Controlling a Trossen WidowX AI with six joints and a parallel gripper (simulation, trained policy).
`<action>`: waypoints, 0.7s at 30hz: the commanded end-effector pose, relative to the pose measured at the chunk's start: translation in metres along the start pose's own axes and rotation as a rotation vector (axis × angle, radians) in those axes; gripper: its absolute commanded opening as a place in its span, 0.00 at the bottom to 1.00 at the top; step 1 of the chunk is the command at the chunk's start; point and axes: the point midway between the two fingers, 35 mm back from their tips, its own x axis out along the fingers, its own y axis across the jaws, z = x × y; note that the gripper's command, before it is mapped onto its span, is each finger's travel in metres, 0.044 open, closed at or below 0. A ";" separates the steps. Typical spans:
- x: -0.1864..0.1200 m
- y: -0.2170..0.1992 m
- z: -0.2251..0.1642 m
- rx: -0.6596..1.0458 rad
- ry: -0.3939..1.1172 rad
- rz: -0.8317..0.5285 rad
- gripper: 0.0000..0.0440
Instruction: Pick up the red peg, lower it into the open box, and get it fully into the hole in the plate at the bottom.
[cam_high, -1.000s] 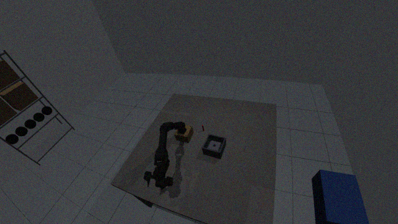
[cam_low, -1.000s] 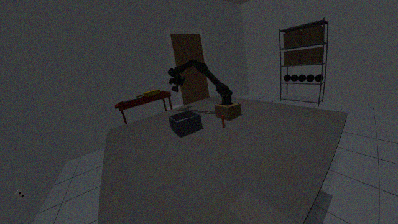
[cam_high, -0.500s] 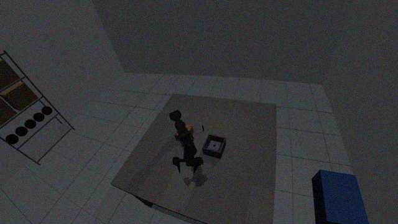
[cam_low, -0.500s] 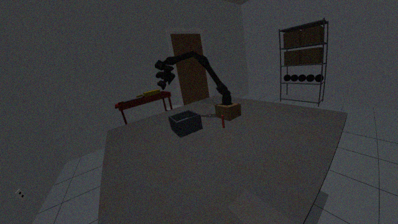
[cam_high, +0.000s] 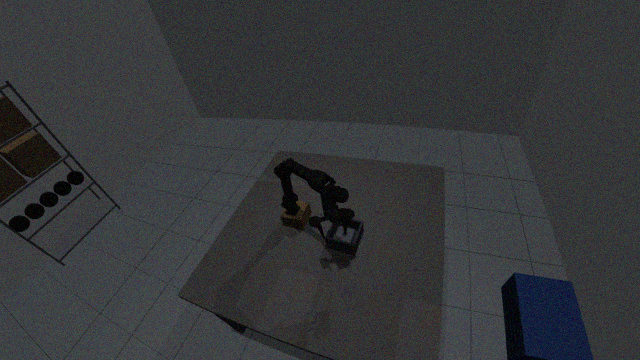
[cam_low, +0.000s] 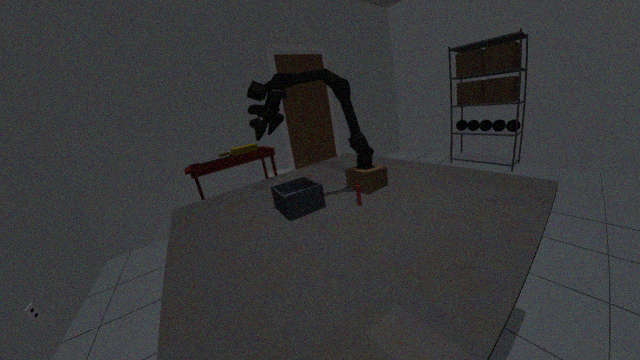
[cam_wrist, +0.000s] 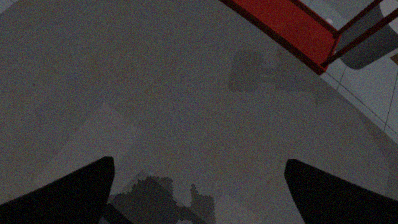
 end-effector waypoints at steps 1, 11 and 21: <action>-0.028 0.030 -0.035 0.015 0.030 0.058 1.00; -0.080 0.069 -0.126 0.036 0.132 0.136 1.00; -0.109 0.075 -0.213 0.050 0.249 0.135 1.00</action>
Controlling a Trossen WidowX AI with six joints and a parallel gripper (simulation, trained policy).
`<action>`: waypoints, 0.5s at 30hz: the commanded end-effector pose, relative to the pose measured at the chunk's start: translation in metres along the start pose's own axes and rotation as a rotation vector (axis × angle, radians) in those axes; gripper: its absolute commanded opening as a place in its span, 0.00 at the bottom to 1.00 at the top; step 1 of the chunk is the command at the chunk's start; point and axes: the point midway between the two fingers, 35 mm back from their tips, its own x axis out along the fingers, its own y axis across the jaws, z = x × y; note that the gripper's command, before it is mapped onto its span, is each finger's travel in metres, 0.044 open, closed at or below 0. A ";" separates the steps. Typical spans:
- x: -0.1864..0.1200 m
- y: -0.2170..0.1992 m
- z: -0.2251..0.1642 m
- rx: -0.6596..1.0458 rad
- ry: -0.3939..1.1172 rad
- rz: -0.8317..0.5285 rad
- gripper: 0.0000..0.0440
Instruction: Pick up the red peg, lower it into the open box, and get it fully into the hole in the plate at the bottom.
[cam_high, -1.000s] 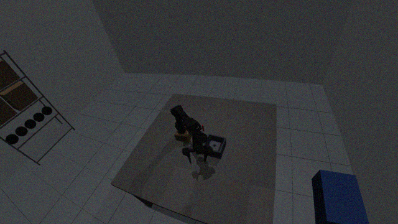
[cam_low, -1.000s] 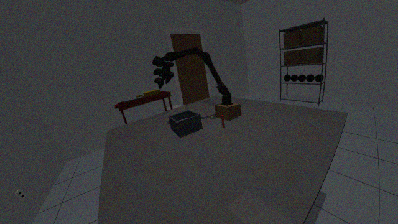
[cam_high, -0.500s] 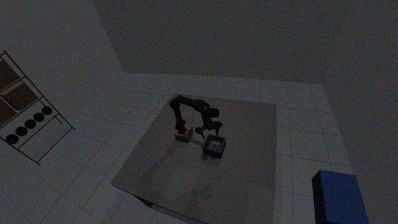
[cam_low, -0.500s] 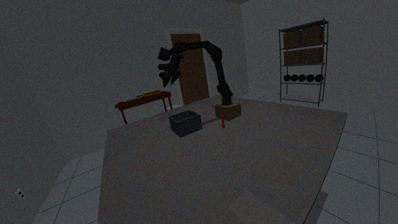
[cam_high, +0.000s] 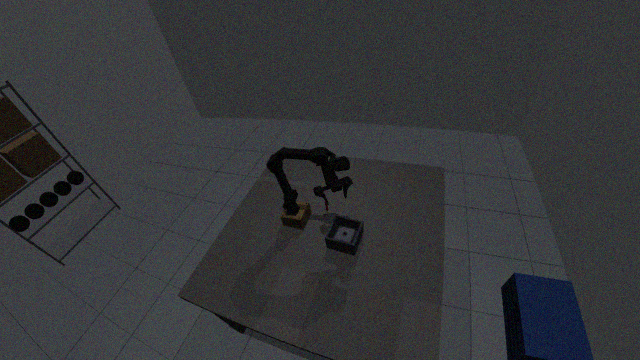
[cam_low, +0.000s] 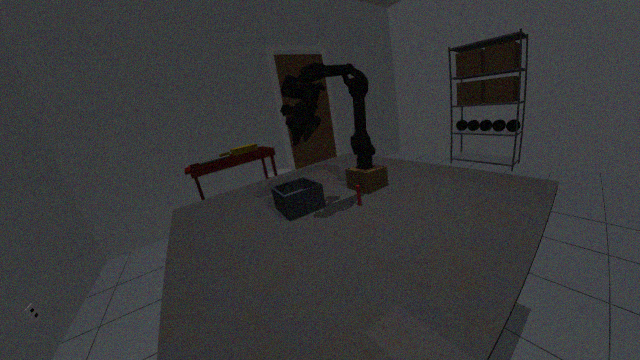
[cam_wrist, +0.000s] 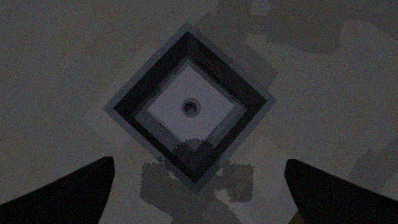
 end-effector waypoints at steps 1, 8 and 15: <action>-0.002 -0.004 -0.037 0.014 0.050 -0.013 1.00; 0.002 -0.013 -0.090 0.028 0.120 -0.055 1.00; 0.013 -0.026 -0.133 0.042 0.172 -0.116 1.00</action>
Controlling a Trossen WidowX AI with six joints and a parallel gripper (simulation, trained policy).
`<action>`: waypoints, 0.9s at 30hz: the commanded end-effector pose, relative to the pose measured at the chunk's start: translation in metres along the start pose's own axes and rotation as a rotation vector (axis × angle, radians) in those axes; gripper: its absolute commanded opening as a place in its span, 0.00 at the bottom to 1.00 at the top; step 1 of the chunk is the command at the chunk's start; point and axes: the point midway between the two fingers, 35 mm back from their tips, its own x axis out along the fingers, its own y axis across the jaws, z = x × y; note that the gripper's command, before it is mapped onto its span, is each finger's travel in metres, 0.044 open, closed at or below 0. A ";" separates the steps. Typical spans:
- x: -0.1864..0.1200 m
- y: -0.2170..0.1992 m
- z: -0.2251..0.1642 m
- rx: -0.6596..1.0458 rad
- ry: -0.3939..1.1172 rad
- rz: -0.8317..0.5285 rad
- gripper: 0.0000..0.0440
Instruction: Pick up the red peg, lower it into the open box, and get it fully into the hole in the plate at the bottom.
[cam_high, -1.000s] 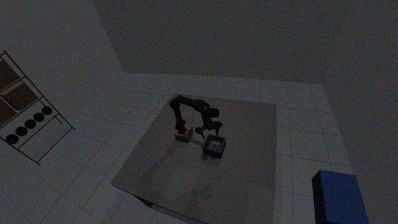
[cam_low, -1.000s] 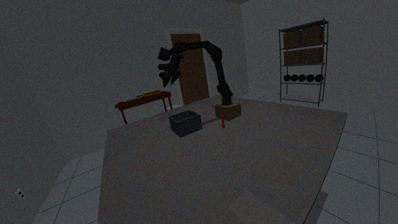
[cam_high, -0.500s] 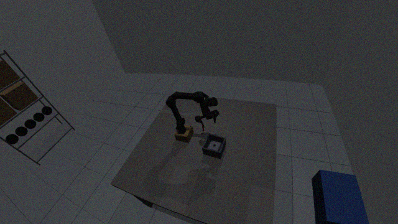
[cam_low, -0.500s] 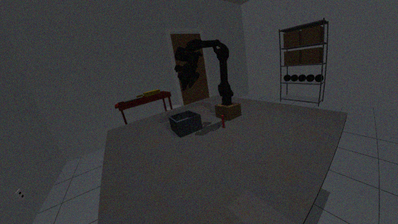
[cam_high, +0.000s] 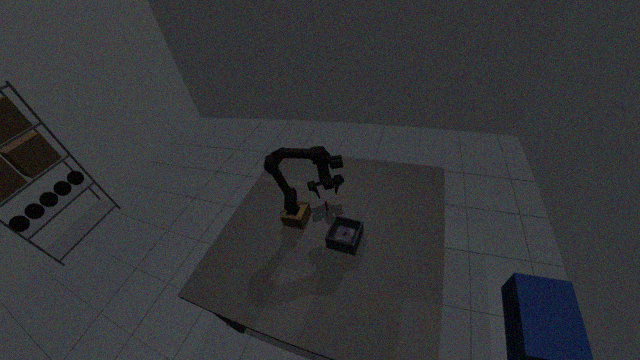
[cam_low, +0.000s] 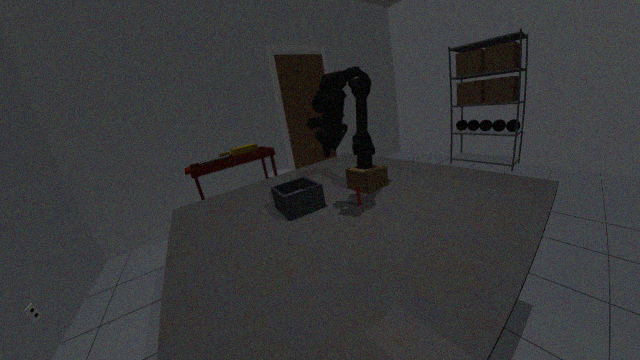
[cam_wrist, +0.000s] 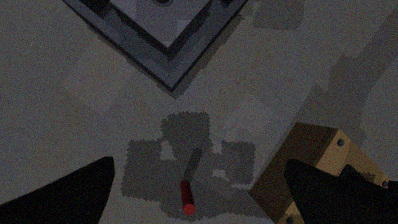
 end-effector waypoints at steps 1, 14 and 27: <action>0.012 -0.010 -0.023 0.016 0.030 -0.041 1.00; 0.063 -0.018 -0.063 0.052 0.075 -0.125 1.00; 0.121 -0.005 -0.087 0.071 0.090 -0.075 1.00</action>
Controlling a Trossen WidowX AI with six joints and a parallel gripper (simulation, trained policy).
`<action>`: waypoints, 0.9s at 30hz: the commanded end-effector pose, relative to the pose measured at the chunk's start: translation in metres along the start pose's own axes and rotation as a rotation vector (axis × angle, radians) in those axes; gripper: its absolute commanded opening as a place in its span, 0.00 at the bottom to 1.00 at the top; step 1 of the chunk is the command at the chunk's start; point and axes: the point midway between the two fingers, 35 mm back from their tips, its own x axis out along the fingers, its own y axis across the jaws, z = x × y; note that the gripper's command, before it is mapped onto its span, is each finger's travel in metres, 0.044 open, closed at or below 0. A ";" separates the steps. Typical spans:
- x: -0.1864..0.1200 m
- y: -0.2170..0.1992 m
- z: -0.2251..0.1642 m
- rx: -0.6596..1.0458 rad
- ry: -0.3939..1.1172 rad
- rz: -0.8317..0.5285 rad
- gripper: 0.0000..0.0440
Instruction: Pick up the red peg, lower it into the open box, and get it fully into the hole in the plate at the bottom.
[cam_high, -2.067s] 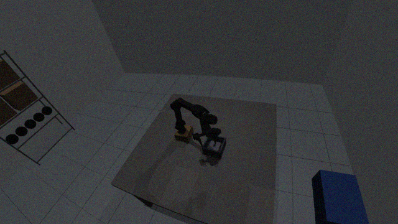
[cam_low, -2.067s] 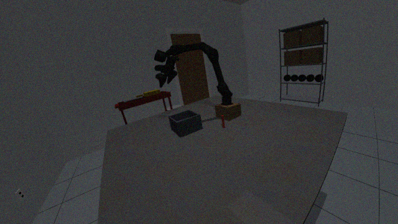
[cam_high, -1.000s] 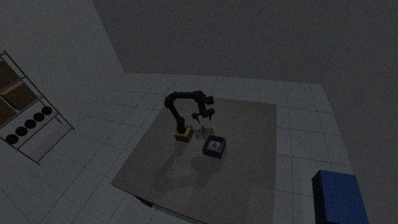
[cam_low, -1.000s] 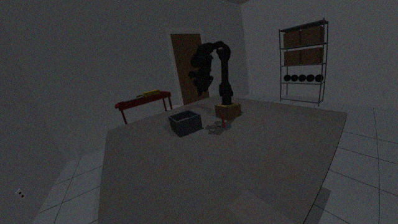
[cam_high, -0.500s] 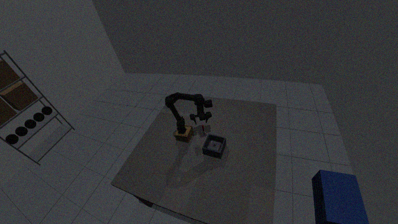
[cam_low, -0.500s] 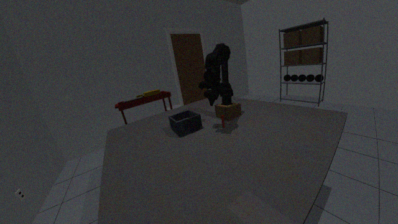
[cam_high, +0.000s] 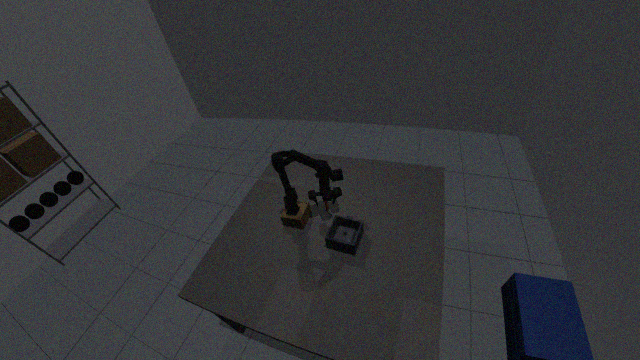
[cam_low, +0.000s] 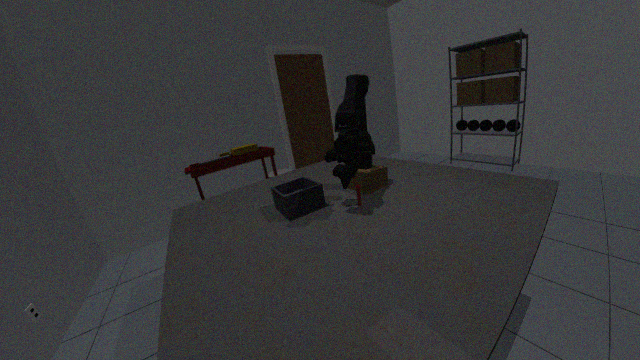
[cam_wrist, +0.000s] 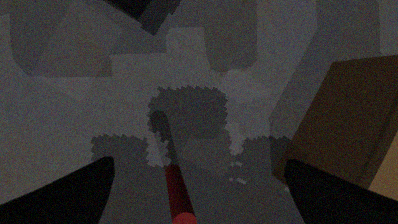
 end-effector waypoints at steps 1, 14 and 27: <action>0.020 0.005 -0.008 0.005 0.007 0.030 1.00; 0.059 0.014 -0.026 0.002 0.028 0.109 0.83; 0.060 0.015 -0.035 -0.022 0.117 0.080 0.08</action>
